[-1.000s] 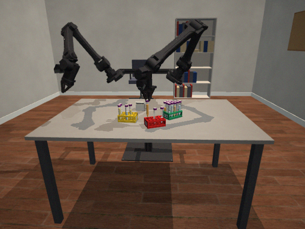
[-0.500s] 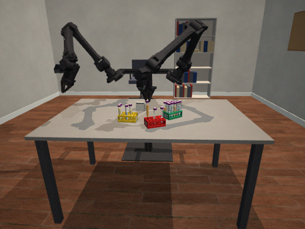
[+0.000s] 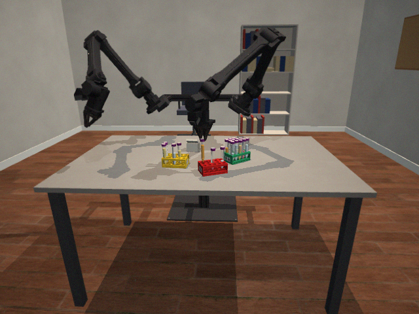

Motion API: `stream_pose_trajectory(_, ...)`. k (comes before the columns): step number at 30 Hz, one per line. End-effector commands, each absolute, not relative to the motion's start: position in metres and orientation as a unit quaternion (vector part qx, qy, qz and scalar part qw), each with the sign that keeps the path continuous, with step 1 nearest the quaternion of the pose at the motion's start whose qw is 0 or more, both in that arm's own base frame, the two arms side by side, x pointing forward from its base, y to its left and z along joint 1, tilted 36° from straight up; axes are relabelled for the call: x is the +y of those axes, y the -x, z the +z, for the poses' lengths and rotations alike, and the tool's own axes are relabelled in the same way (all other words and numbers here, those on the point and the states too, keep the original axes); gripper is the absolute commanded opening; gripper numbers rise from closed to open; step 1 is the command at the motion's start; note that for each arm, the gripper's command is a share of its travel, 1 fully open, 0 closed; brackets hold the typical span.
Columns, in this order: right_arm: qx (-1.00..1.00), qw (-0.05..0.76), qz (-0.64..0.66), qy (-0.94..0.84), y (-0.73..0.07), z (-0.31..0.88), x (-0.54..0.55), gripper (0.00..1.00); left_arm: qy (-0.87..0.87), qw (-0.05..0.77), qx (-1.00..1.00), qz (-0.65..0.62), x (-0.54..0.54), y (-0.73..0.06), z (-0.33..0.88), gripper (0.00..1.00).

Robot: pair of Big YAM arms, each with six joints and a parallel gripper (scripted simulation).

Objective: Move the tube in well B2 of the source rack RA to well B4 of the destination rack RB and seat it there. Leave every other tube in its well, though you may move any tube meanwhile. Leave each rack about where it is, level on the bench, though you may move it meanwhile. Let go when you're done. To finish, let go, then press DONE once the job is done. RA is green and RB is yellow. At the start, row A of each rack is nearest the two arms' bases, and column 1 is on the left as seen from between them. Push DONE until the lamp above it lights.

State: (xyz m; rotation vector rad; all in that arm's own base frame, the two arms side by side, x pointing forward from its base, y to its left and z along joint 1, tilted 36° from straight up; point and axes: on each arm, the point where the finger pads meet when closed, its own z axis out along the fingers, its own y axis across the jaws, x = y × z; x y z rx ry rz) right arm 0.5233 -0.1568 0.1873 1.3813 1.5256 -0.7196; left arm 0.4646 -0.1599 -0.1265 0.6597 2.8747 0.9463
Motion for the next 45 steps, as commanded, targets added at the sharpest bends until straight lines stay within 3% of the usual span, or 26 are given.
stream_pose_trajectory(1, 0.615, 0.472, -0.284, -0.565, -0.530, 0.199, -0.155, 0.30, -0.213, 0.011, 0.927, 0.309, -0.146, -0.465, -0.141, 0.00)
stream_pose_trajectory(45, 0.615, 0.472, -0.284, -0.565, -0.530, 0.199, -0.155, 0.30, -0.210, 0.021, 0.928, 0.306, -0.146, -0.477, -0.144, 0.00)
